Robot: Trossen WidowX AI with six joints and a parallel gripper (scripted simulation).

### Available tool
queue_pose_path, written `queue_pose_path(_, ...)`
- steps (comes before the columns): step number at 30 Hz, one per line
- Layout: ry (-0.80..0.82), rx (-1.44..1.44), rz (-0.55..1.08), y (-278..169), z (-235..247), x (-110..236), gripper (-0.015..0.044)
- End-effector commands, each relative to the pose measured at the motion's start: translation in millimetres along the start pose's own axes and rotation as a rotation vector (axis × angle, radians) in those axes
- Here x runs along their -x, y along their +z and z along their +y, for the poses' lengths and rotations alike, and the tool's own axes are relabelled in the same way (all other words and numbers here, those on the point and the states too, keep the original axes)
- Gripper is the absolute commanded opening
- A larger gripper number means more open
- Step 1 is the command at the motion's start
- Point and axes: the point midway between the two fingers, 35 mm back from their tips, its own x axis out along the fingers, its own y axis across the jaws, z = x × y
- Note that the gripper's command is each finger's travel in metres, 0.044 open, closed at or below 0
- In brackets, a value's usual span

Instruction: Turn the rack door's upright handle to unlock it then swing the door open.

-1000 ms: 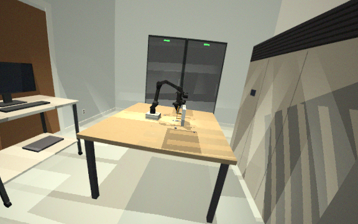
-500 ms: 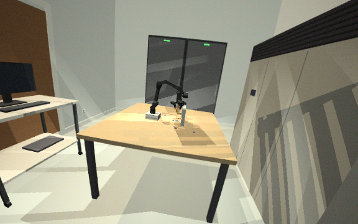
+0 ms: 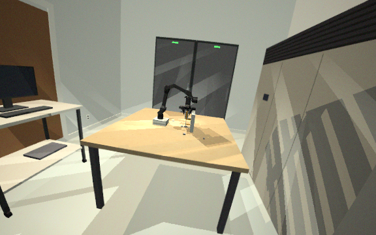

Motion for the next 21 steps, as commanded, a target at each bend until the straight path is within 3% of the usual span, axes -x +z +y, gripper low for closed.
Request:
queue_pose_path(1,0.003,-0.022,-0.002,0.4,0.7,-0.1,0.0293)
queue_pose_path(21,0.003,-0.022,-0.002,0.4,0.7,-0.1,0.0160)
